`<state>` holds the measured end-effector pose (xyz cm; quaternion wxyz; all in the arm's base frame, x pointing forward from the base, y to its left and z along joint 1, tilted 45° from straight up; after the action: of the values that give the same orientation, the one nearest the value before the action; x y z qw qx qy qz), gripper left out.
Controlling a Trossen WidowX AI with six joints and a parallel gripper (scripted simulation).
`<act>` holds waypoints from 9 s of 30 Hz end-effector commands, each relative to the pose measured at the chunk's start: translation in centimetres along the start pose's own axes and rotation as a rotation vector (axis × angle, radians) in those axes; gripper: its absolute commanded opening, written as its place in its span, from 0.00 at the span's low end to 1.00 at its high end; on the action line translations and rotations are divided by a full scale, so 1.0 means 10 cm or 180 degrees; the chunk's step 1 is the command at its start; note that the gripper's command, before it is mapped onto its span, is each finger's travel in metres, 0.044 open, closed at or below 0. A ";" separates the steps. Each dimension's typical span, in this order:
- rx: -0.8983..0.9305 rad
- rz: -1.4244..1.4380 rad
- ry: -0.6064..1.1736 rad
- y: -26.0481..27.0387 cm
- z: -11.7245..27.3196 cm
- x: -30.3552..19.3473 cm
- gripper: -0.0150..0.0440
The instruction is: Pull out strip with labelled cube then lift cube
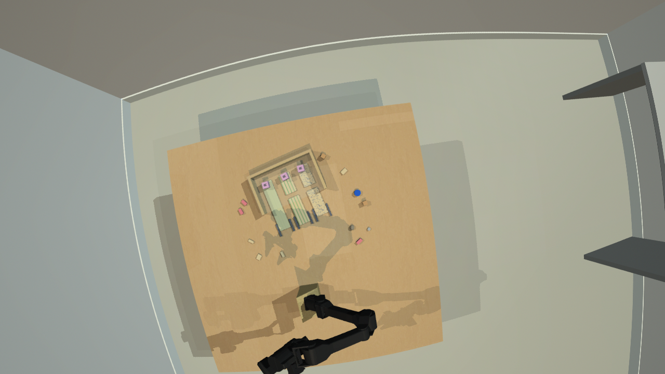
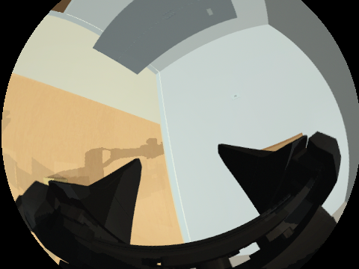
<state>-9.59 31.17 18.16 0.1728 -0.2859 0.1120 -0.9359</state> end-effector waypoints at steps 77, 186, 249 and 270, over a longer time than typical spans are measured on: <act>-0.1249 -0.8716 0.5302 3.69 1.31 -3.77 0.25; -0.1244 -0.8712 0.5317 4.34 0.97 -3.90 0.25; -0.1227 -0.8713 0.5315 4.34 0.69 -3.41 0.25; -0.1217 -0.8713 0.5313 4.33 0.55 -3.13 0.25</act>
<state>30.17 3.85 -5.87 0.8919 -0.3806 0.0312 0.2423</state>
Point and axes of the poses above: the point midway between the two fingers, 35 mm back from their tips, its own z axis back along the fingers, its own y axis across the jaws, x = y × z, the point moved 3 cm from there along z, back along the fingers, and after that the axes turned 12 degrees about z, right-handed, at the moved point
